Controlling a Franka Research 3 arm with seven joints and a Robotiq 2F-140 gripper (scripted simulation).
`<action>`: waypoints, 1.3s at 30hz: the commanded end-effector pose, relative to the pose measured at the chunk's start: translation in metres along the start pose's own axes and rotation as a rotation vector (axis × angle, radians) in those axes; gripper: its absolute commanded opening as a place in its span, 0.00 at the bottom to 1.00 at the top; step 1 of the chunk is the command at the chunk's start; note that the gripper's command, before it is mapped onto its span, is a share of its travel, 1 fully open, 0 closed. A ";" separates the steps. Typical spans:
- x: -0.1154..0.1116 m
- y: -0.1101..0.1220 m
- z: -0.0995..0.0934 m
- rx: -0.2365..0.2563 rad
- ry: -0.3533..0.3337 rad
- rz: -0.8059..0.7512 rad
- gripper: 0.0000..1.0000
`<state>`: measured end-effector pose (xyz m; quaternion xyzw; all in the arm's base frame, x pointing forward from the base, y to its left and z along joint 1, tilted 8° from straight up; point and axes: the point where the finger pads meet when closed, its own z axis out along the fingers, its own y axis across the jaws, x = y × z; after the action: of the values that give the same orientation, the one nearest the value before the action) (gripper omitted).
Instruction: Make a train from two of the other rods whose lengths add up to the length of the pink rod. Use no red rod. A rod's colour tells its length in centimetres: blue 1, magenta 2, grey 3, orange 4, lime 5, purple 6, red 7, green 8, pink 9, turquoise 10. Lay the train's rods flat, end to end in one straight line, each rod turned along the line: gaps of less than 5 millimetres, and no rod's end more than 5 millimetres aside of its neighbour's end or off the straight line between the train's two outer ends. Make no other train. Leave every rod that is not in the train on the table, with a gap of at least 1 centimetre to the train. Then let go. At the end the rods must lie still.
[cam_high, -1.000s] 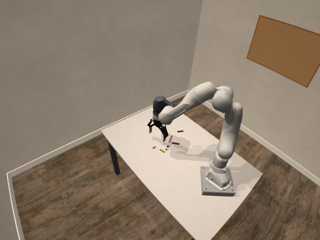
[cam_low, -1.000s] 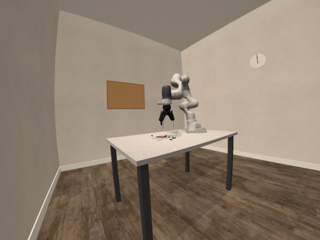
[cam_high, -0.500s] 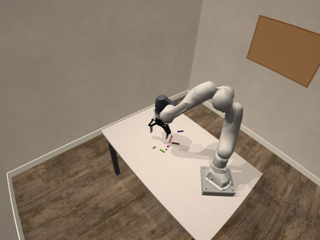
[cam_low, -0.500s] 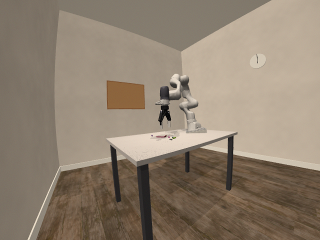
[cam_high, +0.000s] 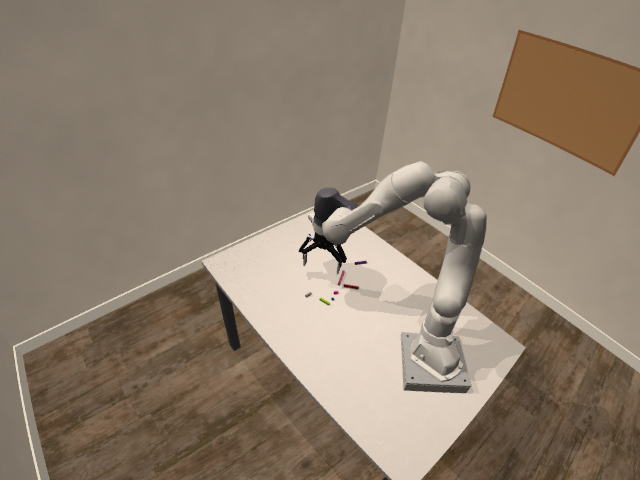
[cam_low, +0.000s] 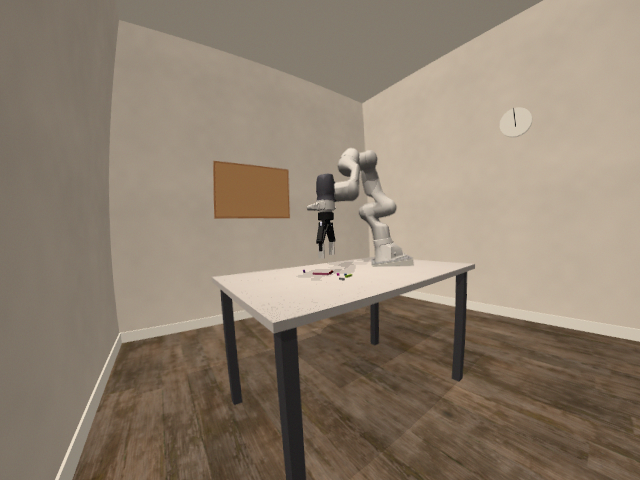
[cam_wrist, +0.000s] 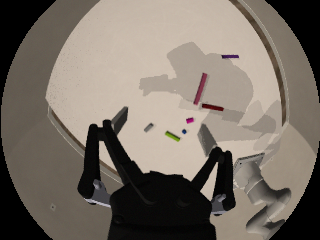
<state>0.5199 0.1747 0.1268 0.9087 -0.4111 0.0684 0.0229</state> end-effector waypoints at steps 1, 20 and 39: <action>0.005 0.002 0.000 0.006 -0.016 -0.167 1.00; 0.033 0.016 0.003 0.008 -0.016 -0.413 1.00; 0.059 0.031 0.006 0.010 -0.016 -0.647 1.00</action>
<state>0.5350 0.1123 0.1286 0.9827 -0.1707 0.0596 0.0409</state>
